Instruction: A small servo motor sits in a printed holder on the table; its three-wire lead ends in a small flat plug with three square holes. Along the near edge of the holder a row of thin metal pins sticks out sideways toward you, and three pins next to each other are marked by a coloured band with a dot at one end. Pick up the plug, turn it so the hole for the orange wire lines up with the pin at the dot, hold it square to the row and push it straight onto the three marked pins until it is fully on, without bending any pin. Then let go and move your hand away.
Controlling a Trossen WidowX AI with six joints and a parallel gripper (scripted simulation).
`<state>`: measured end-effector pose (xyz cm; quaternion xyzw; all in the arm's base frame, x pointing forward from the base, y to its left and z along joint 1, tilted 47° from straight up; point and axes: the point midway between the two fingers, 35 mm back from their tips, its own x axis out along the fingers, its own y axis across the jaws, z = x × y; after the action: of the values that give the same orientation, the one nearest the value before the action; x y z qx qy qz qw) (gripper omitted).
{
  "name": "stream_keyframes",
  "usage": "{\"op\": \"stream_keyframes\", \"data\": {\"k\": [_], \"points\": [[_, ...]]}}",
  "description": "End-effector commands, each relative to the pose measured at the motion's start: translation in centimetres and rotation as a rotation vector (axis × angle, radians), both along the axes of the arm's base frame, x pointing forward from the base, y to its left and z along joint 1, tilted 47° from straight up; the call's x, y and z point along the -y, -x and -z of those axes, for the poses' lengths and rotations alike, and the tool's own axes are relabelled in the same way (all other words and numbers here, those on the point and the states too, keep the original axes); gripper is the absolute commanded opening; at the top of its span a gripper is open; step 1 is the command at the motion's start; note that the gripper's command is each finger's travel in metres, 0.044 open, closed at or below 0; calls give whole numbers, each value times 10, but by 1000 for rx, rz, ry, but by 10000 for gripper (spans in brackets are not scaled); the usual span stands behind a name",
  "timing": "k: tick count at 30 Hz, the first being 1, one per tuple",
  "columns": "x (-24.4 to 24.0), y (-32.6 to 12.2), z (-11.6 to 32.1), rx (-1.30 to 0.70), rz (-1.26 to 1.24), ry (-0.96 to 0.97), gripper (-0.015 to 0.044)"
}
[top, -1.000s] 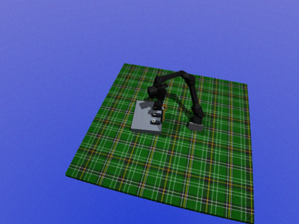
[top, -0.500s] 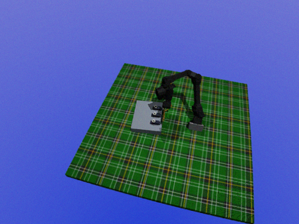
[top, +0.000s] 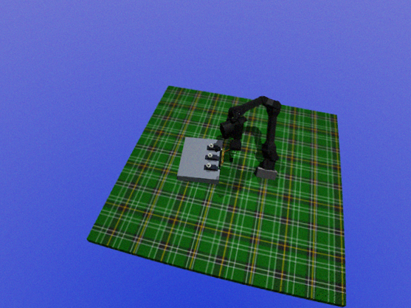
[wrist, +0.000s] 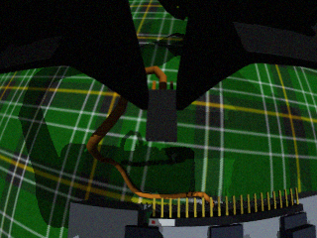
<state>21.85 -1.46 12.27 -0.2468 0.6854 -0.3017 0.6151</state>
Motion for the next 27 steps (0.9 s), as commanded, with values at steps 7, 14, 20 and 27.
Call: {"op": "stream_keyframes", "data": {"k": [7,14,20,27], "points": [[26,8,25,-13,-4,1,0],[28,5,27,-12,-4,1,0],[27,-17,28,-11,-4,1,0],[27,-26,27,-11,-4,1,0]]}}
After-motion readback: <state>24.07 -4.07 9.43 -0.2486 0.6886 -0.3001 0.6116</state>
